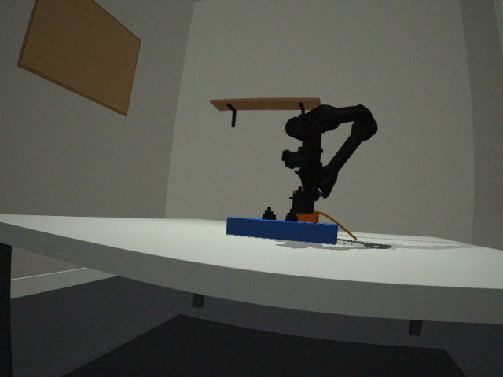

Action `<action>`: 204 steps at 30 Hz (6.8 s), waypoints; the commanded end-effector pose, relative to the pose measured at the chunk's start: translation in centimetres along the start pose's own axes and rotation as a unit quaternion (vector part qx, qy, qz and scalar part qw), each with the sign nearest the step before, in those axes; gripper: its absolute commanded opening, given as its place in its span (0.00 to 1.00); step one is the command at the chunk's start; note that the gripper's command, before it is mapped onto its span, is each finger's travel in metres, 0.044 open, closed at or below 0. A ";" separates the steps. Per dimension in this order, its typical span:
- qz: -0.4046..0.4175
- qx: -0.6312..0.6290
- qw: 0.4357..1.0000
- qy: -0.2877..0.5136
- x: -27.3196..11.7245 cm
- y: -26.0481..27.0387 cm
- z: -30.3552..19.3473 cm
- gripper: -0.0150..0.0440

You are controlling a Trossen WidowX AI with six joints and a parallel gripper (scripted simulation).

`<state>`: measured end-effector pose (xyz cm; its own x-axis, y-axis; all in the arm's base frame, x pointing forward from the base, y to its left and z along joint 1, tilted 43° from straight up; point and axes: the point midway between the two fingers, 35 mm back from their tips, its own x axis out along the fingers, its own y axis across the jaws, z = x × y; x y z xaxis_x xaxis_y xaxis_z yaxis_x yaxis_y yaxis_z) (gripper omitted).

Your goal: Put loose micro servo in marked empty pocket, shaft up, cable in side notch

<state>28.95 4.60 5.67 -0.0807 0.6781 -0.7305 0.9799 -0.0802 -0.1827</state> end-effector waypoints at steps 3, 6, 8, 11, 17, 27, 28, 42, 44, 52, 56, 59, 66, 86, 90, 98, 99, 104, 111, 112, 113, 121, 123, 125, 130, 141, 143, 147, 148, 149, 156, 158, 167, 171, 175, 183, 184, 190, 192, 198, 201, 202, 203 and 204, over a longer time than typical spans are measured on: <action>0.002 -0.001 1.000 0.001 -0.2 -0.6 -1.3 0.25; 0.002 -0.026 1.000 0.001 -0.2 -0.6 -1.3 0.25; 0.002 -0.057 0.998 0.001 -0.2 -0.6 -1.3 0.25; 0.002 -0.108 0.994 0.001 -0.2 -0.6 -1.3 0.25; 0.002 -0.209 0.978 0.001 -0.2 -0.6 -1.3 0.25; 0.002 -0.372 0.928 0.000 -0.2 -0.6 -1.3 0.25; 0.002 -0.388 0.922 0.000 -0.2 -0.6 -1.3 0.25; 0.002 -0.596 0.803 0.000 -0.2 -0.6 -1.3 0.25; 0.002 -0.623 0.782 0.000 -0.2 -0.6 -1.3 0.25; 0.002 -0.724 0.690 0.000 -0.2 -0.6 -1.3 0.25; 0.002 -0.770 0.639 -0.001 -0.2 -0.6 -1.3 0.25; 0.002 -0.794 0.608 -0.001 -0.2 -0.6 -1.3 0.25; 0.002 -0.796 0.605 -0.001 -0.2 -0.9 -1.2 0.25; 0.001 -0.795 0.607 0.000 -0.1 -9.5 1.2 0.25; 0.000 -0.795 0.607 0.001 -0.1 -11.0 1.7 0.25; 0.000 -0.795 0.607 0.001 0.6 -11.1 1.7 0.25; 0.000 -0.795 0.607 0.001 0.7 -11.0 1.7 0.25; 0.000 -0.795 0.607 0.001 1.5 -11.0 1.6 0.25; 0.001 -0.795 0.607 0.001 1.9 -11.0 1.6 0.25; 0.001 -0.795 0.607 0.001 1.9 -11.0 1.6 0.25; 0.001 -0.795 0.607 0.001 1.9 -11.0 1.6 0.25; 0.001 -0.795 0.607 0.001 2.0 -11.0 1.6 0.25; 0.001 -0.795 0.607 0.001 2.1 -11.0 1.6 0.25; 0.001 -0.795 0.607 0.001 2.3 -11.0 1.6 0.25; 0.001 -0.795 0.607 0.001 2.7 -11.0 1.6 0.25; 0.001 -0.795 0.607 0.001 3.5 -11.0 1.6 0.25; 0.001 -0.795 0.607 0.001 3.7 -11.0 1.6 0.25; 0.001 -0.795 0.607 0.001 4.0 -11.0 1.6 0.25; 0.001 -0.795 0.607 0.001 4.1 -11.0 1.6 0.25; 0.001 -0.795 0.607 0.001 4.2 -11.0 1.6 0.25; 0.001 -0.795 0.607 0.001 4.8 -11.0 1.6 0.25; 0.001 -0.795 0.607 0.001 5.0 -11.1 1.6 0.25; 0.001 -0.795 0.607 0.001 5.7 -11.1 1.6 0.25; 0.001 -0.795 0.607 0.001 6.1 -11.1 1.6 0.25; 0.001 -0.795 0.607 0.001 6.4 -11.1 1.6 0.25; 0.001 -0.795 0.607 0.002 6.7 -11.1 1.6 0.34; 0.001 -0.795 0.607 0.002 6.7 -11.1 1.6 0.39; 0.001 -0.795 0.607 0.001 6.5 -11.1 1.6 0.57; 0.001 -0.795 0.607 0.001 5.6 -11.0 1.6 0.57; 0.001 -0.795 0.607 0.001 3.2 -11.6 1.9 0.57; 0.001 -0.795 0.607 0.001 3.2 -11.7 2.0 0.57; 0.000 -0.791 0.611 0.005 3.5 -11.5 1.9 0.62; 0.000 -0.791 0.611 0.005 3.3 -11.2 1.8 0.66; 0.000 -0.791 0.611 0.005 3.0 -10.8 1.7 0.71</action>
<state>16.96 6.44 4.05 -0.0877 0.6834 -0.7247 -0.0706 0.7214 0.6889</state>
